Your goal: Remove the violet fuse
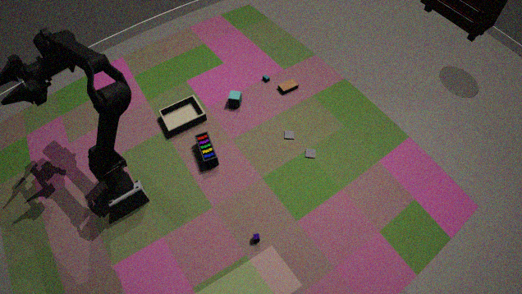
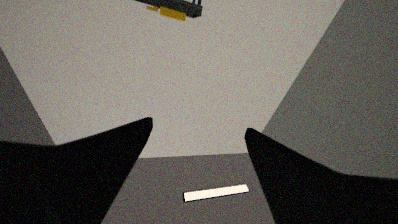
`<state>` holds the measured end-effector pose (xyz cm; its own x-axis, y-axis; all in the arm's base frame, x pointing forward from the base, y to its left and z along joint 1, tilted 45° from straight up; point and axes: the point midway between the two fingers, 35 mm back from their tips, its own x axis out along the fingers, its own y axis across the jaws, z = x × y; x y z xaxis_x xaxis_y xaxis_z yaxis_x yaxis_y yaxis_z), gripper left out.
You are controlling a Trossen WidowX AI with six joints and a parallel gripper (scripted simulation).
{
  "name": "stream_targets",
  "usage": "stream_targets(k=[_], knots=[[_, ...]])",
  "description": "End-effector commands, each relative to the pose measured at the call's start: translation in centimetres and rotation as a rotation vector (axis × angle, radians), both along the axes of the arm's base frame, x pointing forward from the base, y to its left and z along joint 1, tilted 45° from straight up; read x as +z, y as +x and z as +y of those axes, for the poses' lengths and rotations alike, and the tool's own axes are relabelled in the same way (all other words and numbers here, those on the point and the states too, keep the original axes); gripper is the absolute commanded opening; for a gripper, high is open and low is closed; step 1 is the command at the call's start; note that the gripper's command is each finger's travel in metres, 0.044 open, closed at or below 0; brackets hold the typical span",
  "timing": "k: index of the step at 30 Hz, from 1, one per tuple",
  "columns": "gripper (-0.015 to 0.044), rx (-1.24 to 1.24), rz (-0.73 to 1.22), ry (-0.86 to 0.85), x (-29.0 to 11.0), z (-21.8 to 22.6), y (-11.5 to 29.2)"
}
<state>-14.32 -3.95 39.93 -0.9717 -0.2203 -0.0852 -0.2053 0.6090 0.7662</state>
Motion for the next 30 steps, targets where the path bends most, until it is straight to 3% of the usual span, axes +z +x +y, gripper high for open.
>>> stream_targets(k=[1, 5, 13, 21, 30], knots=[[0.0374, -0.004, 0.000, 0.002, 0.0, 0.1, 0.0], [0.0269, -0.109, -0.009, 0.055, -0.1, 2.9, -0.8], [0.0060, -0.482, -0.103, 0.242, -1.3, 13.7, 0.1], [0.0060, -0.787, -0.270, 0.382, -3.3, 22.2, 5.7], [0.0060, -1.099, -0.567, 0.484, -7.0, 28.2, 17.8]])
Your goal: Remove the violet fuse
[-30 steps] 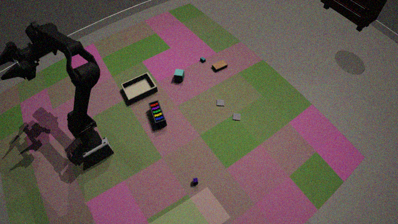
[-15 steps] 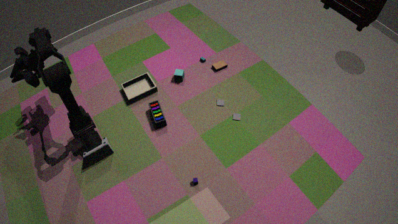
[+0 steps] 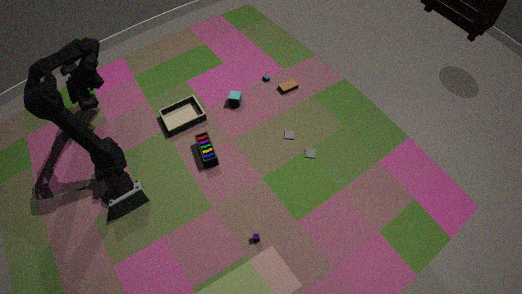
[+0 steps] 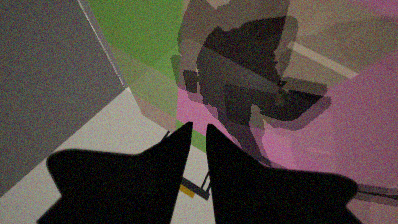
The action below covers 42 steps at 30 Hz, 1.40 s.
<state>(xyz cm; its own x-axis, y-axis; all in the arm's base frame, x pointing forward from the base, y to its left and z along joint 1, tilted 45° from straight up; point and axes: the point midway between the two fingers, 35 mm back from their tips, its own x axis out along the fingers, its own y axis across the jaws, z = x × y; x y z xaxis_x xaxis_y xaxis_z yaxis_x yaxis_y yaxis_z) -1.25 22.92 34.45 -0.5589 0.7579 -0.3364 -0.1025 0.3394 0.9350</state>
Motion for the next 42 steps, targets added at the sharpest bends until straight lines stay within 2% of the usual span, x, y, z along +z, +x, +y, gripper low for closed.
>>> stream_targets(k=[1, 5, 10, 15, 19, 26, 33, 42], knots=[[0.0060, -0.160, -0.121, -0.003, -2.0, 1.5, 6.2], [0.0060, -0.296, -0.232, -0.029, -4.0, 1.4, 12.4], [0.0060, -0.447, -0.361, -0.093, -6.9, -1.0, 19.9], [0.0060, -0.574, -0.443, -0.202, -10.5, -5.8, 26.3], [0.0060, -0.653, -0.485, -0.295, -13.3, -10.6, 29.9], [0.0060, -0.714, -0.345, -0.444, -20.1, -19.5, 31.9], [0.0060, -0.746, -0.096, -0.466, -26.9, -27.8, 29.4], [0.0060, -0.749, -0.070, -0.459, -27.7, -28.4, 29.0]])
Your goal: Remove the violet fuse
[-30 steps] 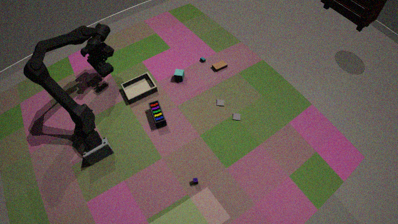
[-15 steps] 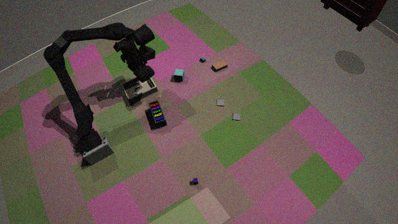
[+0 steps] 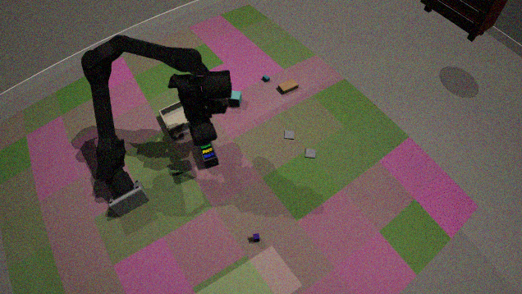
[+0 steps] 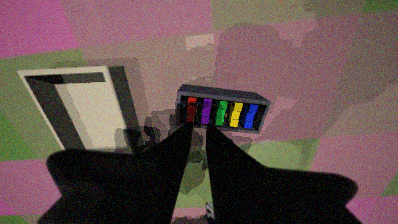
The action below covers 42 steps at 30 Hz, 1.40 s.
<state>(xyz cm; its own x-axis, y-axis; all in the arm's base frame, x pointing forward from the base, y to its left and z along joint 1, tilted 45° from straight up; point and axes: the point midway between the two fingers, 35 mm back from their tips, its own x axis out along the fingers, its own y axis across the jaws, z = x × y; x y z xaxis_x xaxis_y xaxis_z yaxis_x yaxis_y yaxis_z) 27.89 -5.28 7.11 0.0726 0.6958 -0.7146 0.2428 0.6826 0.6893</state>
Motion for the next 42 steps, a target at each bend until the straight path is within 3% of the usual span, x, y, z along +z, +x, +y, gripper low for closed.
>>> stream_targets(k=[1, 42], knots=[[0.0060, 0.004, 0.008, 0.004, -0.4, -0.1, -0.2], [0.0060, 0.004, 0.007, 0.004, -2.7, 1.6, 0.1]])
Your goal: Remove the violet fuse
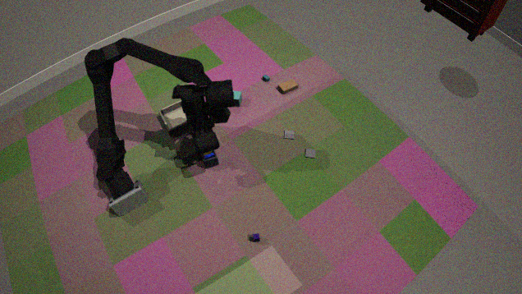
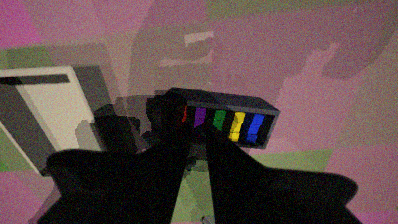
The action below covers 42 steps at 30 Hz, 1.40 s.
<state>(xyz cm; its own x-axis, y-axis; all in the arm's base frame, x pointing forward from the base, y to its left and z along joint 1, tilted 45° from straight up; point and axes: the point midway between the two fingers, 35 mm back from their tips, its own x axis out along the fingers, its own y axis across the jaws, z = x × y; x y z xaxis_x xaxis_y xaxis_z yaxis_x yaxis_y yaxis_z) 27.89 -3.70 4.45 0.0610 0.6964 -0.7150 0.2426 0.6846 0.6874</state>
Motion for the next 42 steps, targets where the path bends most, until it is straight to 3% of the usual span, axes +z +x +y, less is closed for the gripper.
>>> stream_targets(k=[1, 19, 28, 42], knots=[[0.0060, -0.004, -0.001, 0.004, -0.01, 0.07, 0.07], [0.0060, -0.004, -0.001, 0.005, -0.71, 0.76, 0.14], [0.0000, 0.000, -0.001, 0.000, -0.66, 0.66, 0.10], [0.0000, -0.001, -0.001, 0.000, -0.38, 0.36, 0.10]])
